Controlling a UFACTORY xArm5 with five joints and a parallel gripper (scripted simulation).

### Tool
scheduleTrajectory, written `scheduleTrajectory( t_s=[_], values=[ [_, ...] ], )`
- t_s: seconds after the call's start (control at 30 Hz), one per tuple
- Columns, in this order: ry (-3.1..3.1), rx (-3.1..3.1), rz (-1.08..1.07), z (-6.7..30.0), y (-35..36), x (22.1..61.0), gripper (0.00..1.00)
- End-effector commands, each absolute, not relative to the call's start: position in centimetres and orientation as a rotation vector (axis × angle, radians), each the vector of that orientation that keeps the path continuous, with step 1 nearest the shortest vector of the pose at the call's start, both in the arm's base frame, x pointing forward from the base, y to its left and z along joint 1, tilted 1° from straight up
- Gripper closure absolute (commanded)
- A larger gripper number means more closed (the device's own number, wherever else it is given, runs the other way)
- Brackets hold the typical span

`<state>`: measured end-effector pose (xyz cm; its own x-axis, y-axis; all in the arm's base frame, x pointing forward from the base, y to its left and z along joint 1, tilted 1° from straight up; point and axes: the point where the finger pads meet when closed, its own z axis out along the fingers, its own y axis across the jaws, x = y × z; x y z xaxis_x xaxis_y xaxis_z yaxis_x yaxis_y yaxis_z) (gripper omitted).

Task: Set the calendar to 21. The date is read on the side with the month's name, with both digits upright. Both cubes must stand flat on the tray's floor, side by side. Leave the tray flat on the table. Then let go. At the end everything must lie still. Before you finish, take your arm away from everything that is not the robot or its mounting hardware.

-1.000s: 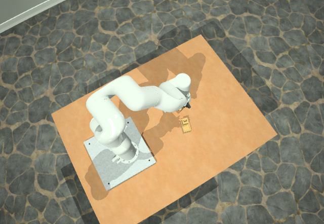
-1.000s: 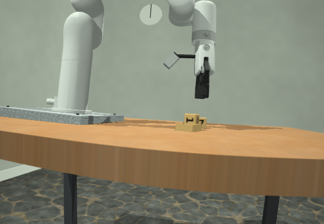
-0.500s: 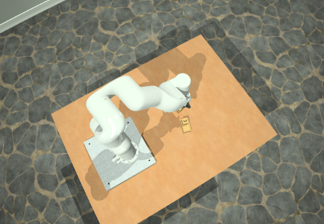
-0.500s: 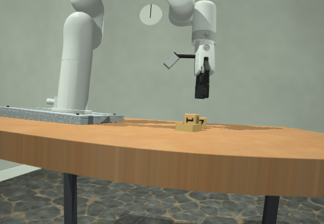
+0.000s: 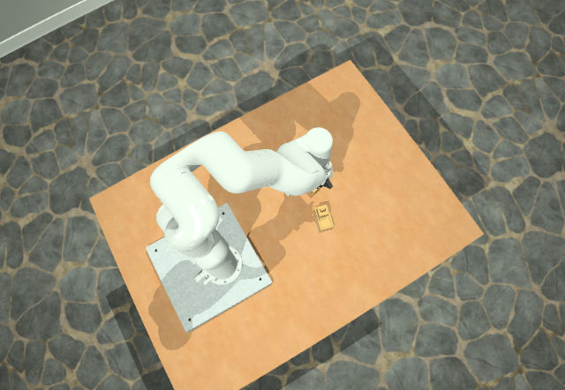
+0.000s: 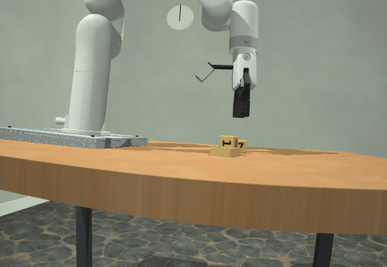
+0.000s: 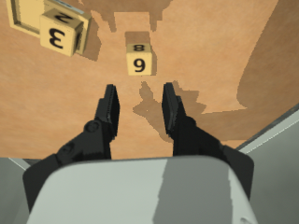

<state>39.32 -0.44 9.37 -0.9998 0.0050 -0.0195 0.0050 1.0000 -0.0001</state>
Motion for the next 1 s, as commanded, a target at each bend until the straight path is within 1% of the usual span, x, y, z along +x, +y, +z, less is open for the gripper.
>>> scheduleTrajectory(
  t_s=[0.0,0.47,0.97],
  values=[
    [3.119,0.008,0.000,9.5,-0.4,39.4,0.51],
    [3.119,0.008,0.000,8.8,-0.4,39.4,0.51],
    [3.119,0.008,0.000,6.6,-0.4,39.5,0.51]
  ],
)
